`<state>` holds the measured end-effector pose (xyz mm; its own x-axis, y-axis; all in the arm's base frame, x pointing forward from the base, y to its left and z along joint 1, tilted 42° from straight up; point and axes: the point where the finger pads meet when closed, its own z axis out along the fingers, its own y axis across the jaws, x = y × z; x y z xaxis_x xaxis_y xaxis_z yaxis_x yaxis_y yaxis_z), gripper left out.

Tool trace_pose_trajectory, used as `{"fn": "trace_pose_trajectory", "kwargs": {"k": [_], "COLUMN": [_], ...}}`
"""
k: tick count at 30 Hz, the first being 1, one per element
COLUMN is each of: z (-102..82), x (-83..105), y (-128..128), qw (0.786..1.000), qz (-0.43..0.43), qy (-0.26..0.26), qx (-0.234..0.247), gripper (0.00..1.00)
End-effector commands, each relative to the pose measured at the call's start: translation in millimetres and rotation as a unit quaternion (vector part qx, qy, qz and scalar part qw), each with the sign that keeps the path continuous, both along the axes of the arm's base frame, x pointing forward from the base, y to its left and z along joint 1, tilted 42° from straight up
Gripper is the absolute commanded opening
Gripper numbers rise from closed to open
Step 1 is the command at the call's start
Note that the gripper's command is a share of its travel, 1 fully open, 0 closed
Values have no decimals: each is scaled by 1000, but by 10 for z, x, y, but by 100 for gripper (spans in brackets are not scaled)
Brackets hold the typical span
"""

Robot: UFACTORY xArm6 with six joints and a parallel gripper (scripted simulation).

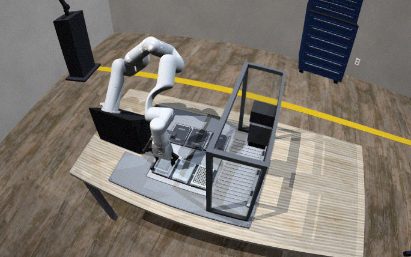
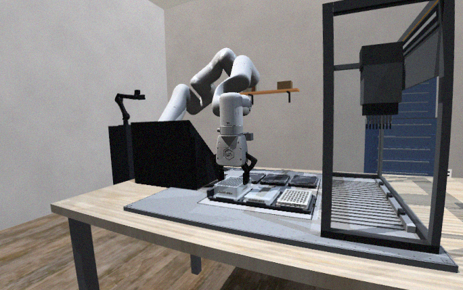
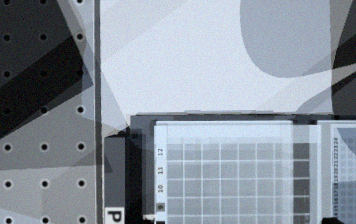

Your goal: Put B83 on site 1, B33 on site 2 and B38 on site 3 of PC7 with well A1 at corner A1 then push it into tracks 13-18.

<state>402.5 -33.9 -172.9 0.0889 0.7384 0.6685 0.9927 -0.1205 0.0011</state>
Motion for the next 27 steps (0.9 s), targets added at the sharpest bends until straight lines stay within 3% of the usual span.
{"fn": "trace_pose_trajectory", "kwargs": {"k": [1, 27], "z": [60, 333], "x": [6, -24], "y": [-60, -304], "qw": [1000, 1000], "qz": [-1, -1], "qy": [-1, -1], "qx": [-1, -1], "gripper": [100, 100]}}
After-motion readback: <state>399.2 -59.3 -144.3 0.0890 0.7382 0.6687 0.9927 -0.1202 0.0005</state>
